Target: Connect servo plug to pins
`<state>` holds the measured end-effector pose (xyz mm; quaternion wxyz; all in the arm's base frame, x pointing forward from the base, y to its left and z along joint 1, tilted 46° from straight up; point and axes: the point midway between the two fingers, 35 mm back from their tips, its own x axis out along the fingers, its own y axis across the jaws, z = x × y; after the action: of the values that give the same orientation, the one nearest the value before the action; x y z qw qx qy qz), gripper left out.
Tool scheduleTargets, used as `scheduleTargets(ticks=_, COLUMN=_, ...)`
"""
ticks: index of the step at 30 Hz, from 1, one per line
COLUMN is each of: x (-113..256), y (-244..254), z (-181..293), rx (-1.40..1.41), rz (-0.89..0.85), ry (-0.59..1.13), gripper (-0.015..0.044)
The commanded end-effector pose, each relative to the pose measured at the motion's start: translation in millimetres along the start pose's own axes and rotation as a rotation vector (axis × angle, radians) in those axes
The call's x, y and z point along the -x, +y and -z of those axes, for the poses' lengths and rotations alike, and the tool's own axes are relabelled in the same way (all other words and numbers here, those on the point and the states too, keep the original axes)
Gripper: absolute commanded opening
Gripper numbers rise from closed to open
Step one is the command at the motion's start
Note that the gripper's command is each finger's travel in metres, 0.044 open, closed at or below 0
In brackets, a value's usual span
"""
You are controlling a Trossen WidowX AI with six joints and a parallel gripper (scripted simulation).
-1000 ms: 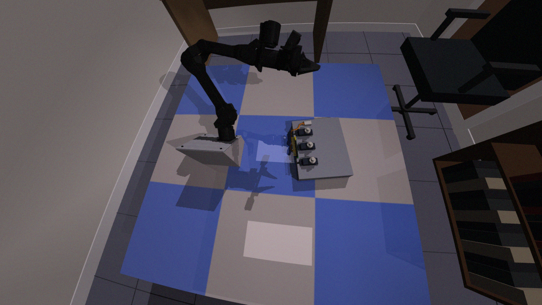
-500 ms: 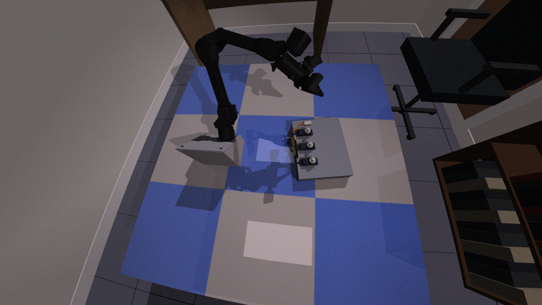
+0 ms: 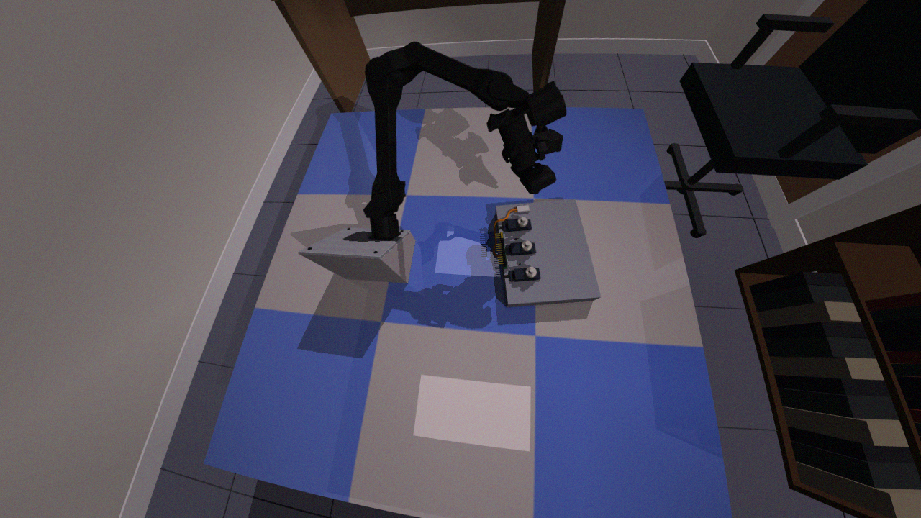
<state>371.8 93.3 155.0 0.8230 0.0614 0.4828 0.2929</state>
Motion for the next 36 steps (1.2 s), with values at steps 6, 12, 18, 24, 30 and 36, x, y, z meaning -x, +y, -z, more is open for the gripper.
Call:
scheduleTargets(ticks=6, x=-26, y=10, z=15, rx=-0.104, rz=-0.176, ry=0.189, gripper=0.0115)
scheduleTargets(ticks=12, x=-41, y=18, z=24, rx=-0.201, rz=-0.300, ry=0.313, gripper=0.0115)
scheduleTargets(ticks=18, x=-46, y=20, z=27, rx=-0.226, rz=-0.329, ry=0.342, gripper=0.0115)
scheduleTargets(ticks=24, x=-65, y=28, z=33, rx=-0.226, rz=-0.330, ry=0.341, gripper=0.0115)
scheduleTargets(ticks=30, x=-70, y=30, z=34, rx=-0.226, rz=-0.330, ry=0.341, gripper=0.0115)
scheduleTargets(ticks=36, x=-78, y=33, z=37, rx=-0.226, rz=-0.330, ry=0.341, gripper=0.0115)
